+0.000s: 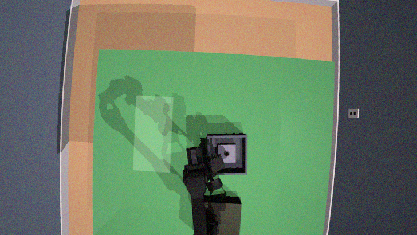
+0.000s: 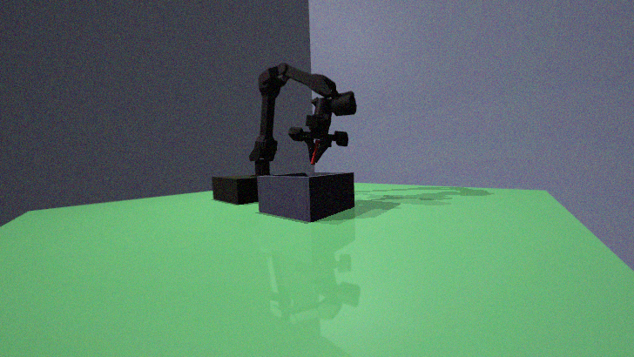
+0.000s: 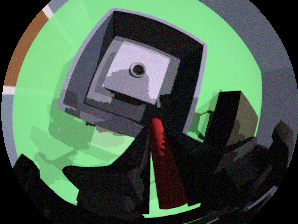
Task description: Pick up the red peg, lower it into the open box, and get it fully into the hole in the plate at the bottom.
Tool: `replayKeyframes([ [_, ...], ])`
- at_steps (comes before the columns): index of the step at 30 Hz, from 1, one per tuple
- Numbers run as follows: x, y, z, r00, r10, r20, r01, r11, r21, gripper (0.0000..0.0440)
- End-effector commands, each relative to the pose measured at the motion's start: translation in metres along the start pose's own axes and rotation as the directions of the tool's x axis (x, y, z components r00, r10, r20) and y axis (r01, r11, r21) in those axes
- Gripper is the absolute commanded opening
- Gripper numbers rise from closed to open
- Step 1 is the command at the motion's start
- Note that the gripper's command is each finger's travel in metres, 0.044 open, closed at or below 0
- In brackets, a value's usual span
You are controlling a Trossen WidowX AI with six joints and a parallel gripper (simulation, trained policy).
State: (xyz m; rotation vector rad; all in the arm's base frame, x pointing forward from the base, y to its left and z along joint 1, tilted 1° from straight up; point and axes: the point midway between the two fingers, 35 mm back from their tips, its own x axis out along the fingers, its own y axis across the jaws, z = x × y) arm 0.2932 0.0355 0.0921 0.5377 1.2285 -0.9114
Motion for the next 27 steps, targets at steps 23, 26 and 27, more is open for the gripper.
replayKeyframes([
  [23,0.072,0.007,0.064,0.994,0.054,-0.099,-0.065,0.992,-0.106,0.0029],
  [26,0.081,0.008,0.062,0.991,0.054,-0.123,-0.07,0.989,-0.129,0.0096],
  [27,0.083,0.008,0.062,0.99,0.054,-0.13,-0.071,0.989,-0.131,0.0119],
])
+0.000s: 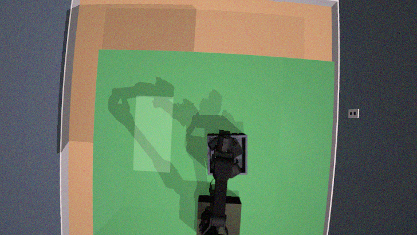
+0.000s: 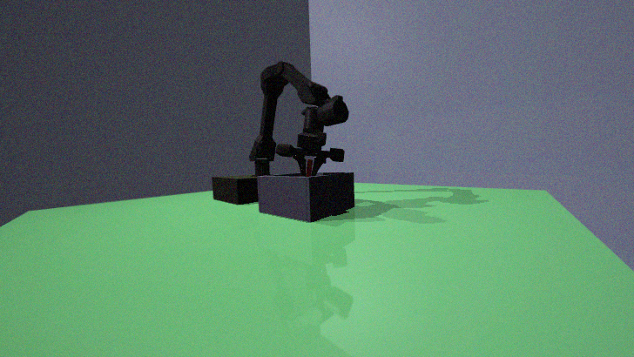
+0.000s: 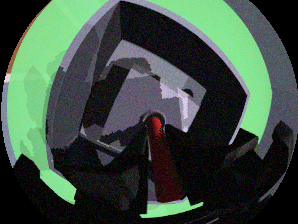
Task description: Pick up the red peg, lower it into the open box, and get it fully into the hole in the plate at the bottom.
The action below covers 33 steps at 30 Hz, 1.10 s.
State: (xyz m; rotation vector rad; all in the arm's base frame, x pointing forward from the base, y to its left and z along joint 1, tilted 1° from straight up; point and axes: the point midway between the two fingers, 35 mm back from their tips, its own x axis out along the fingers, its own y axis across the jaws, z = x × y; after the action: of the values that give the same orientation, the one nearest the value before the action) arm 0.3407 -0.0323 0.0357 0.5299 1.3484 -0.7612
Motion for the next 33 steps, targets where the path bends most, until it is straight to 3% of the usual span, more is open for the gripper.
replayKeyframes([
  [1,0.009,0.0,0.0,1.0,0.006,-0.026,-0.006,1.0,-0.016,0.0139],
  [5,0.007,0.001,0.013,1.0,0.02,-0.019,-0.021,0.999,-0.048,0.0149],
  [17,-0.008,0.028,0.047,0.993,0.101,-0.067,-0.103,0.994,-0.037,0.044],
  [27,-0.031,0.066,0.073,0.97,0.236,-0.052,-0.238,0.97,-0.052,0.044],
  [33,-0.033,0.069,0.074,0.968,0.244,-0.05,-0.247,0.968,-0.054,0.044],
])
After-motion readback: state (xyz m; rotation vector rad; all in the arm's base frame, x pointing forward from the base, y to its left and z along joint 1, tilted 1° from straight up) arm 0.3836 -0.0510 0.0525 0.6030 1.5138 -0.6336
